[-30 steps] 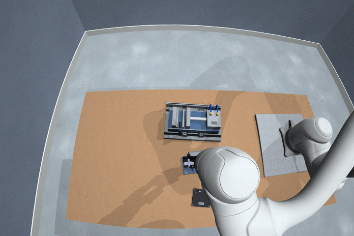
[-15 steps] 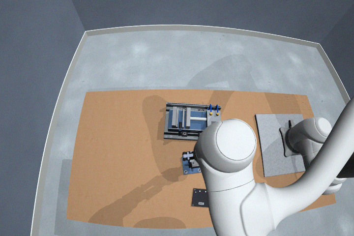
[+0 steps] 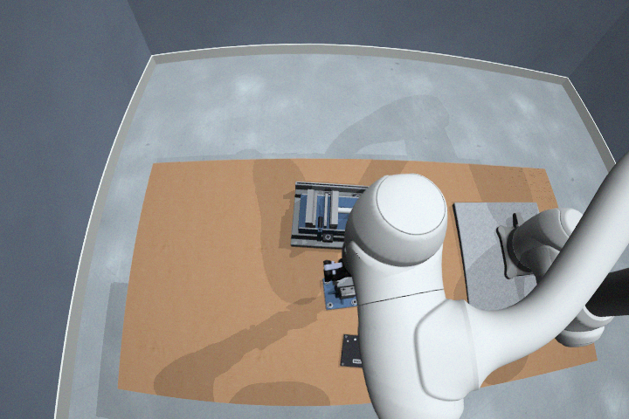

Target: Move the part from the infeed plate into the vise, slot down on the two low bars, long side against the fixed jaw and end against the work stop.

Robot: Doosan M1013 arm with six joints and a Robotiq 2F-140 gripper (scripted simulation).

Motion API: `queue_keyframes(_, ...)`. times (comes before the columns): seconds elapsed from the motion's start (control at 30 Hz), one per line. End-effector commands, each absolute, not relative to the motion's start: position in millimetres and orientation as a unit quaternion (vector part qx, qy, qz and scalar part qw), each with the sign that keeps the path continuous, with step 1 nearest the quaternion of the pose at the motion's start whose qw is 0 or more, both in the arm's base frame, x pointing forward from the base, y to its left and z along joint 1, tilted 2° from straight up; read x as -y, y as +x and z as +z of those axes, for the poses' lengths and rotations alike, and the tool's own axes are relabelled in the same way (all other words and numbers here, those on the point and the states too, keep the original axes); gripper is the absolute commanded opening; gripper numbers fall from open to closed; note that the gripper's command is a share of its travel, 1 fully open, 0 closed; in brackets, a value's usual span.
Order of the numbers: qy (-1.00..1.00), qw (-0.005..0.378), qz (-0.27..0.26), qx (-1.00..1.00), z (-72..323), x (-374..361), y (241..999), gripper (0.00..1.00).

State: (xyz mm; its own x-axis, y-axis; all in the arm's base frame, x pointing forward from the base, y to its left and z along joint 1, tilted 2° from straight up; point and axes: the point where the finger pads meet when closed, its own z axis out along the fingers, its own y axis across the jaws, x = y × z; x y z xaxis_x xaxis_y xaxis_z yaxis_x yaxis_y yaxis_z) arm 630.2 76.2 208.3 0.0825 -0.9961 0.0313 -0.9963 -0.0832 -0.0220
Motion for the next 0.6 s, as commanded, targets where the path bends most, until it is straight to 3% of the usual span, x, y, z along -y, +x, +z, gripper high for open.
queue_keyframes(0.0, 0.736, 0.000, 0.016, 0.677, 208.4, -75.9, 630.2, 0.00)
queue_keyframes(0.57, 0.736, -0.016, -0.001, 0.677, 208.4, -74.7, 630.3, 0.00)
